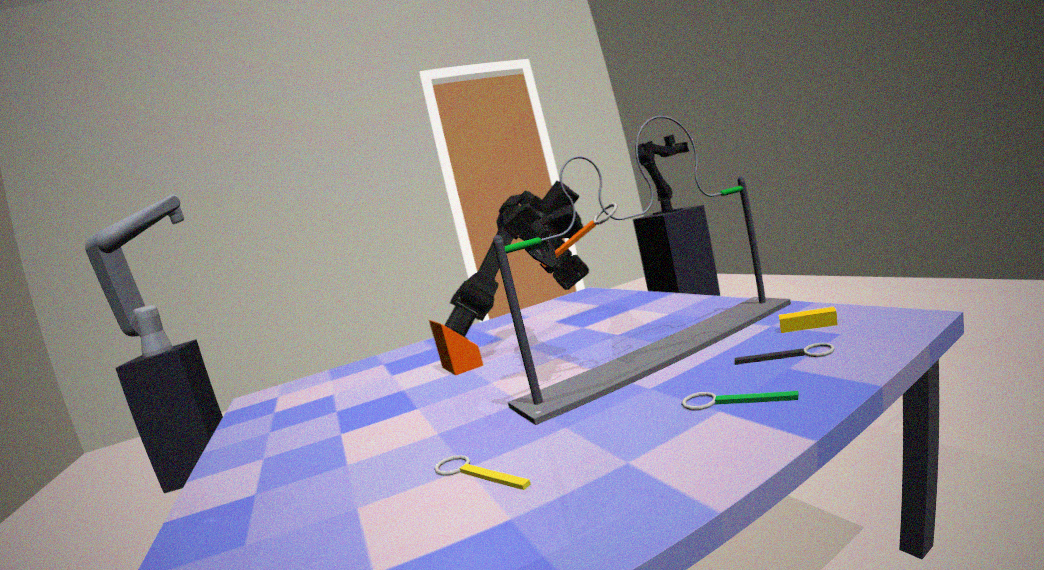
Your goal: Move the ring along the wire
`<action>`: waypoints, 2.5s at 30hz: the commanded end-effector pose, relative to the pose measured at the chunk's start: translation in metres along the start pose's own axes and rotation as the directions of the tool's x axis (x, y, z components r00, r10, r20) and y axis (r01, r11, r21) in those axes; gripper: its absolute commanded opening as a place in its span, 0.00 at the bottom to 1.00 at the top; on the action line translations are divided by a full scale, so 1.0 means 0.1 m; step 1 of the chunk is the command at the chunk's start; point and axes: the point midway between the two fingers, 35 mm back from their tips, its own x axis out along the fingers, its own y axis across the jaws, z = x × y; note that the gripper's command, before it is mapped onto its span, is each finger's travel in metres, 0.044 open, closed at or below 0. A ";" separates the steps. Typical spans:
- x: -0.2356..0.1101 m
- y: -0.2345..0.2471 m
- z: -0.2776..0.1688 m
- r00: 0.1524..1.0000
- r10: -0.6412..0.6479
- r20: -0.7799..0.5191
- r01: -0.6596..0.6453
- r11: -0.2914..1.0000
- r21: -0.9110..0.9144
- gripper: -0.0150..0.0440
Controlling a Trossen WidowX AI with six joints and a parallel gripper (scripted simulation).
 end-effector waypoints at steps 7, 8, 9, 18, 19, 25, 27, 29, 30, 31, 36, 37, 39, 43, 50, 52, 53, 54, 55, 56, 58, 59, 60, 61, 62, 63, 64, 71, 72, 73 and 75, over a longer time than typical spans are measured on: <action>-0.08 -0.39 0.07 0.991 -0.131 -0.010 0.126 0.967 -0.221 0.00; -0.09 -0.42 0.08 0.990 -0.144 -0.010 0.137 0.961 -0.242 0.00; -0.10 -0.46 0.09 0.988 -0.156 -0.009 0.148 0.953 -0.263 0.00; -0.20 -0.74 0.20 0.966 -0.260 0.006 0.236 0.868 -0.437 0.00; -0.21 -0.77 0.22 0.963 -0.270 0.008 0.244 0.857 -0.453 0.00; -0.27 -0.90 0.30 0.947 -0.320 0.024 0.282 0.796 -0.535 0.00; -0.29 -0.94 0.32 0.943 -0.333 0.029 0.292 0.778 -0.556 0.00; -0.31 -0.97 0.35 0.938 -0.345 0.035 0.301 0.761 -0.575 0.00; -0.32 -0.98 0.36 0.936 -0.349 0.037 0.304 0.754 -0.582 0.00; -0.33 -1.00 0.37 0.934 -0.354 0.039 0.308 0.746 -0.591 0.00; -0.36 -1.06 0.43 0.925 -0.377 0.050 0.323 0.709 -0.626 0.00; -0.37 -1.07 0.44 0.923 -0.380 0.052 0.326 0.703 -0.632 0.00; -0.38 -1.08 0.46 0.921 -0.387 0.056 0.330 0.692 -0.642 0.00; -0.41 -1.12 0.49 0.915 -0.398 0.062 0.337 0.672 -0.660 0.00; -0.45 -1.16 0.55 0.910 -0.410 0.070 0.344 0.650 -0.678 0.00; -0.45 -1.17 0.56 0.910 -0.410 0.070 0.344 0.649 -0.678 0.00; -0.46 -1.17 0.57 0.910 -0.410 0.070 0.344 0.649 -0.678 0.00; -0.46 -1.17 0.57 0.910 -0.410 0.070 0.344 0.650 -0.678 0.00; -0.47 -1.18 0.58 0.910 -0.408 0.069 0.343 0.652 -0.676 0.00; -0.47 -1.18 0.58 0.912 -0.406 0.067 0.342 0.657 -0.672 0.00; -0.47 -1.18 0.59 0.914 -0.400 0.063 0.338 0.668 -0.663 0.00; -0.47 -1.18 0.59 0.916 -0.397 0.062 0.337 0.673 -0.659 0.00; -0.47 -1.18 0.59 0.917 -0.395 0.060 0.335 0.678 -0.654 0.00; -0.47 -1.17 0.59 0.919 -0.390 0.058 0.332 0.686 -0.648 0.00; -0.47 -1.17 0.58 0.921 -0.385 0.055 0.328 0.695 -0.639 0.00; -0.46 -1.17 0.58 0.924 -0.380 0.052 0.325 0.704 -0.631 0.00; -0.46 -1.16 0.58 0.926 -0.374 0.049 0.321 0.714 -0.622 0.00; -0.43 -1.11 0.54 0.945 -0.325 0.026 0.286 0.790 -0.543 0.00; -0.43 -1.10 0.53 0.949 -0.315 0.022 0.279 0.802 -0.528 0.00; -0.42 -1.09 0.53 0.952 -0.306 0.019 0.272 0.815 -0.512 0.00; -0.41 -1.07 0.51 0.958 -0.286 0.012 0.256 0.840 -0.479 0.00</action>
